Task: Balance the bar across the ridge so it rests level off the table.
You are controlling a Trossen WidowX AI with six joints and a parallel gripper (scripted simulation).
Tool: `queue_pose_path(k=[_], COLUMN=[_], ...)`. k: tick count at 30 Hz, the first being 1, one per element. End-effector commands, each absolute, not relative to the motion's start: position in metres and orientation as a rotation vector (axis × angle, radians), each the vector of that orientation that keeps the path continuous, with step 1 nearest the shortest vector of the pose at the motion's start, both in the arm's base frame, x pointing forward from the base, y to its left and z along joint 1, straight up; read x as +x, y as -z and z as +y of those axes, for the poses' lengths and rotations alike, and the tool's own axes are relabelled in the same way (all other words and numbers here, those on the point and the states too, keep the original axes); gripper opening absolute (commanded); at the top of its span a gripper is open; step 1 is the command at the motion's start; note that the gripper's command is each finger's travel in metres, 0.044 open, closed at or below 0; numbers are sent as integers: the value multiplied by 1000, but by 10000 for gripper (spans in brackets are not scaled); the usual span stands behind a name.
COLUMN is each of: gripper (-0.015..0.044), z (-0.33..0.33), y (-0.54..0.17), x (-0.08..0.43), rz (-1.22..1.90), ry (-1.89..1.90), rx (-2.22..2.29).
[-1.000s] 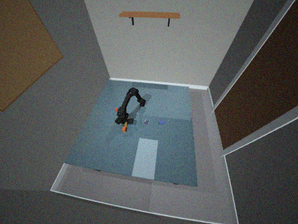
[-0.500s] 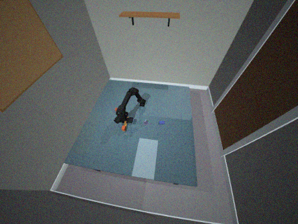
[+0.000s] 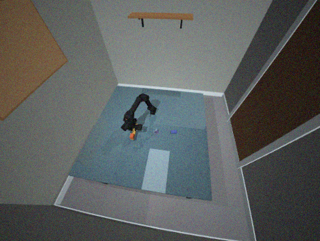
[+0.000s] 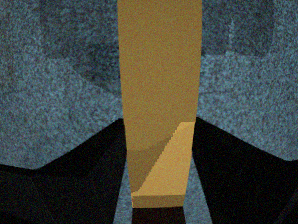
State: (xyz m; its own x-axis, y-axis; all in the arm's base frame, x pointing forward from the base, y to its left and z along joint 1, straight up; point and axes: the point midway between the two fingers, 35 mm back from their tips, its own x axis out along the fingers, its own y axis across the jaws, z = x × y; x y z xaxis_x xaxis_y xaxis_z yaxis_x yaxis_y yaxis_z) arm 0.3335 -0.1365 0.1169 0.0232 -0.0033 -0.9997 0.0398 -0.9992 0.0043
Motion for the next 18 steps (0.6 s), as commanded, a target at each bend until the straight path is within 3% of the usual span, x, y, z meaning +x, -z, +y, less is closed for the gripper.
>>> queue_pose_path(k=[1,18], gripper=[0,0], z=[-137,-133], y=[-130,-167], x=[334,328], rz=[27,37], ry=[2158,2152], rx=[2233,2226])
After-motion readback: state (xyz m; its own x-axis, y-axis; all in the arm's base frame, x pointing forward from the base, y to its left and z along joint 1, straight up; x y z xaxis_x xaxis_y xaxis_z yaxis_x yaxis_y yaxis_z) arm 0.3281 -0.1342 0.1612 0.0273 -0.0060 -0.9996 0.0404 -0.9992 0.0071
